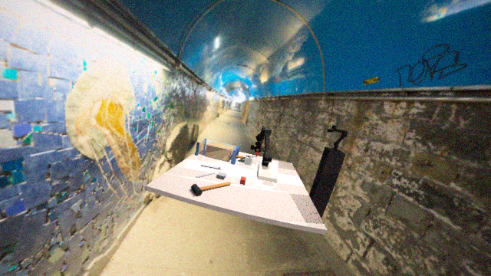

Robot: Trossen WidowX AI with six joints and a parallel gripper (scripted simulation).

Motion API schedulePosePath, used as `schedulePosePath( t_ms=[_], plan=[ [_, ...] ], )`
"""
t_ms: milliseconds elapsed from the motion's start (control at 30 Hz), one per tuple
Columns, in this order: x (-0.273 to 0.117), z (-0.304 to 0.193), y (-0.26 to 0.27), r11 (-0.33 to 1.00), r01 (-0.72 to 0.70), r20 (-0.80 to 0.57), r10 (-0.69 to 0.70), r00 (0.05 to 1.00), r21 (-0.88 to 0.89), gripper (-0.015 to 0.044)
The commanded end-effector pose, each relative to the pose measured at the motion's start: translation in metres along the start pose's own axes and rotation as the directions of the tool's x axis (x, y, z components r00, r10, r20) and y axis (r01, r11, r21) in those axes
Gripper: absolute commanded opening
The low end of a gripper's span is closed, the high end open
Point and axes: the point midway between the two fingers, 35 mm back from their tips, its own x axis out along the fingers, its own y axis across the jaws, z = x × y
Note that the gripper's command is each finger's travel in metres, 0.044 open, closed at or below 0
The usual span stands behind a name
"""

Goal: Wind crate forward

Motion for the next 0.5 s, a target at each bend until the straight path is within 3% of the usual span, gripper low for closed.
schedulePosePath(
  t_ms=[0,467],
  plan=[
    [0.006,0.009,0.009,1.000,-0.018,0.015,0.018,1.000,-0.004,0.0000],
    [0.010,0.020,0.021,1.000,-0.019,0.015,0.019,1.000,-0.004,0.0000]
  ],
)
